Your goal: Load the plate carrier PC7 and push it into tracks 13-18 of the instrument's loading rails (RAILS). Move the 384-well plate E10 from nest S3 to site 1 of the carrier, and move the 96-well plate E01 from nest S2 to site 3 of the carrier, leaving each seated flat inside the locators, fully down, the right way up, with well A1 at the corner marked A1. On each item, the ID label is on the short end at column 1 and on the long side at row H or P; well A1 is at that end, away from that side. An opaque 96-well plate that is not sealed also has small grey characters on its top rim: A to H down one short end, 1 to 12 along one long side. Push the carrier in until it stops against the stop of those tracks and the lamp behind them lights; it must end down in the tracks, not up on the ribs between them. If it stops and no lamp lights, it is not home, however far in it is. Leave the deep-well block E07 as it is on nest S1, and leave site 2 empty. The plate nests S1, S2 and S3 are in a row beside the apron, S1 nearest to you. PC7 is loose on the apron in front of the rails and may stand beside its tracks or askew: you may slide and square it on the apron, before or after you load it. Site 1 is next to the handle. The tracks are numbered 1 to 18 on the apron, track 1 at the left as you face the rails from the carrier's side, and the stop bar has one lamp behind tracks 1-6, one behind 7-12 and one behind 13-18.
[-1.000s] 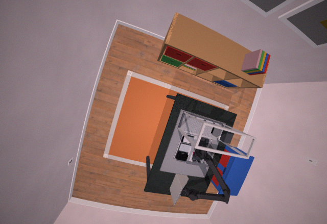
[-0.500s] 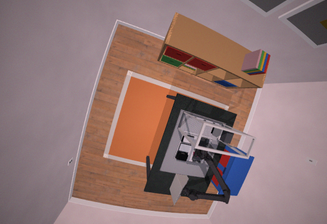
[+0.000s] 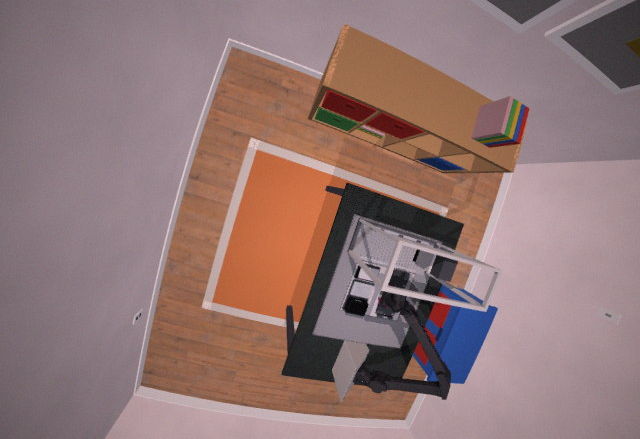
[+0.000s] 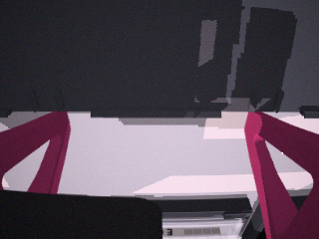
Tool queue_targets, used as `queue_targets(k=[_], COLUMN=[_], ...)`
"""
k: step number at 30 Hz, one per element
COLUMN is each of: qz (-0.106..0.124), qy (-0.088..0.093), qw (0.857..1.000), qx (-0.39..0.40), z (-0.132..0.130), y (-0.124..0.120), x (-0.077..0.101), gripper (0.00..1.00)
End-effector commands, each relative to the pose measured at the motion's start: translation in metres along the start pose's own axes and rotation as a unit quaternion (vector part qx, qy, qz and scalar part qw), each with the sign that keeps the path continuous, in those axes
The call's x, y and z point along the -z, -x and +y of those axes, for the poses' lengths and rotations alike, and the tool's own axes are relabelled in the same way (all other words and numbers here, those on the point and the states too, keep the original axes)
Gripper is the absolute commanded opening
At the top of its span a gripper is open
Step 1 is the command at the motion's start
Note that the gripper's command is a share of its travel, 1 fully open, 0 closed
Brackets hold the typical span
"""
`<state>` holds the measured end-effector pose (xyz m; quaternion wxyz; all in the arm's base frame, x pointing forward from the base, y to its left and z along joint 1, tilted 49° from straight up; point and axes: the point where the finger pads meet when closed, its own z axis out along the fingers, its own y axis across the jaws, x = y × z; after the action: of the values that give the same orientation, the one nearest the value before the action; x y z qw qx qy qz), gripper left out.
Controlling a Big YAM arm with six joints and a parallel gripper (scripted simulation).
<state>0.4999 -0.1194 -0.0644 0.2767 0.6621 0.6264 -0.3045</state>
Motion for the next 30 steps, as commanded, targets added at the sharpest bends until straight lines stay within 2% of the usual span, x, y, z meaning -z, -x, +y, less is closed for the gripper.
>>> queue_targets(k=[1, 30], qz=[-0.001, -0.002], qy=[0.007, 0.008], qw=[1.000, 1.000], qx=[-0.013, -0.014], z=[0.0079, 0.0094], y=[0.0241, 0.0335], x=[0.0093, 0.0104], gripper=[1.00, 1.00])
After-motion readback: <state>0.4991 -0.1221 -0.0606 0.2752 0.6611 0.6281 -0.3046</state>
